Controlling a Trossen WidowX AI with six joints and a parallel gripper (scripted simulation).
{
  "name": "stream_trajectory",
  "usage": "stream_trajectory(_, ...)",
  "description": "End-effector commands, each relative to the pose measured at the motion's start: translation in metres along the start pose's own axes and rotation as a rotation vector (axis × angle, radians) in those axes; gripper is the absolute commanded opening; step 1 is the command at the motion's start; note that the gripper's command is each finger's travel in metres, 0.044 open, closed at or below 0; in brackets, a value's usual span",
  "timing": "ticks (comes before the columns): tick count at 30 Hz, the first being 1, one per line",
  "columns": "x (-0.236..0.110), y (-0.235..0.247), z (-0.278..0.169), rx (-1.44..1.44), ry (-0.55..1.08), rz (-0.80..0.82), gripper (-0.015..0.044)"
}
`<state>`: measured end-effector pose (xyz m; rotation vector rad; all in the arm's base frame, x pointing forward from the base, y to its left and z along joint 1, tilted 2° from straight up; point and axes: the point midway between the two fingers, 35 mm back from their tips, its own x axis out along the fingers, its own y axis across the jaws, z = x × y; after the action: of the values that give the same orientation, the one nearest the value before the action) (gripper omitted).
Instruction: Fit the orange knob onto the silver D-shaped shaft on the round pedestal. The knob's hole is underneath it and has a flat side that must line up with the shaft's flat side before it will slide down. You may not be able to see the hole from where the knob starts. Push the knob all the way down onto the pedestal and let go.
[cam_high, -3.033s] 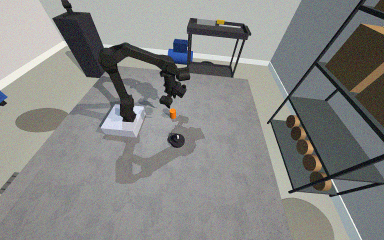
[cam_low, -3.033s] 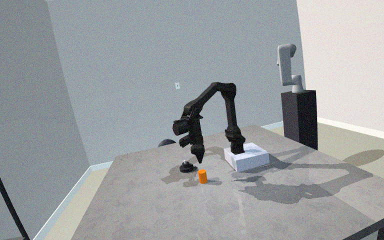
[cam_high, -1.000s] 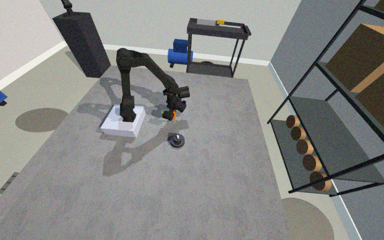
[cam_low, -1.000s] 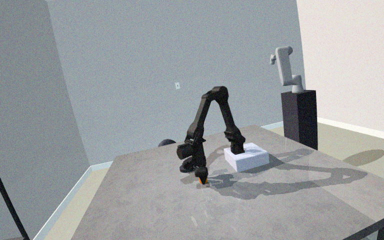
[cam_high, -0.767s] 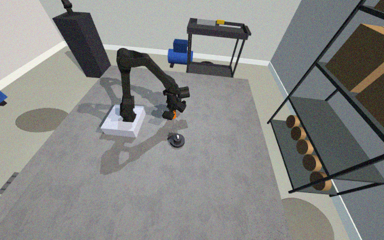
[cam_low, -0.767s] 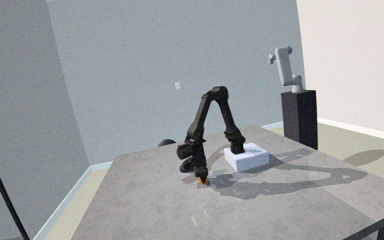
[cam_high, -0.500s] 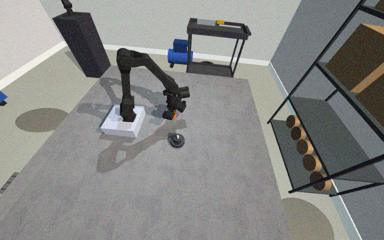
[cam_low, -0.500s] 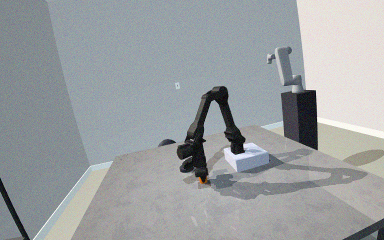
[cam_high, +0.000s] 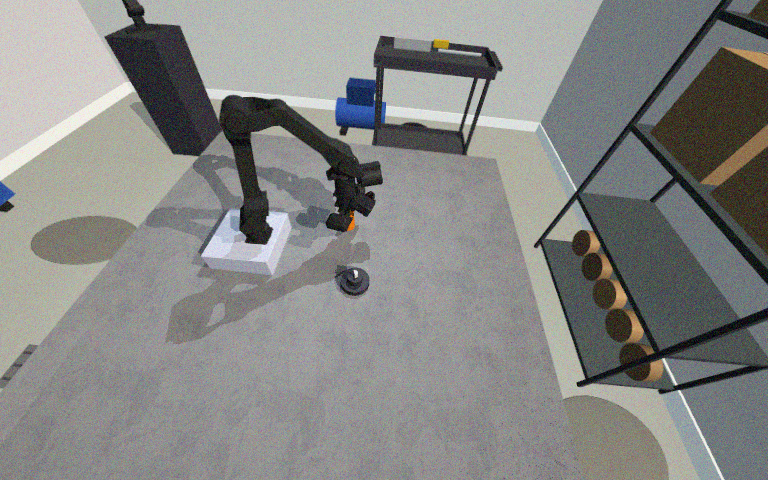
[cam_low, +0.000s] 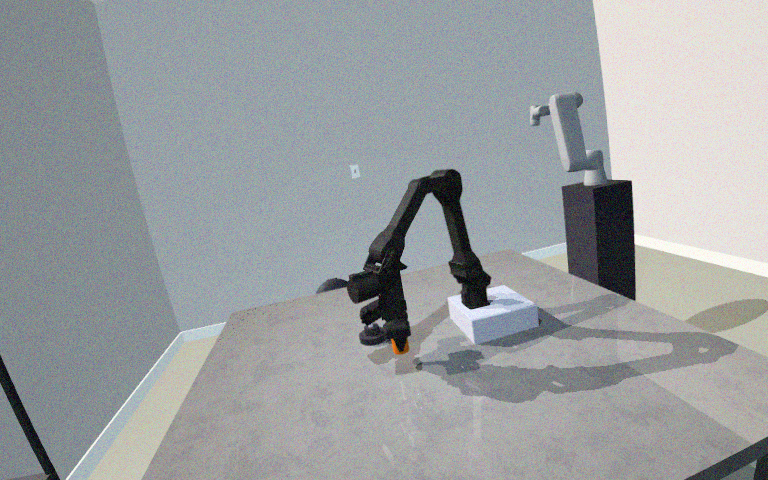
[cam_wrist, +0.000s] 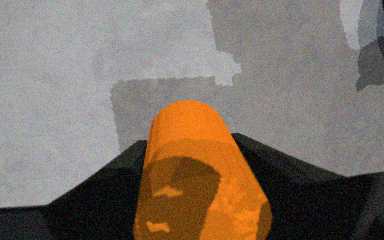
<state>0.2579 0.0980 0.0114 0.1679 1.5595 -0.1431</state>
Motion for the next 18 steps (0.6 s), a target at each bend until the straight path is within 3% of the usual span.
stream_trajectory(1,-0.026,0.004,0.003,-0.002,-0.006,0.007,0.0000)
stream_trajectory(12,-0.095,0.001,-0.006,0.002,0.017,-0.009,0.0000)
stream_trajectory(18,-0.099,0.000,-0.007,0.001,0.018,-0.007,0.0000)
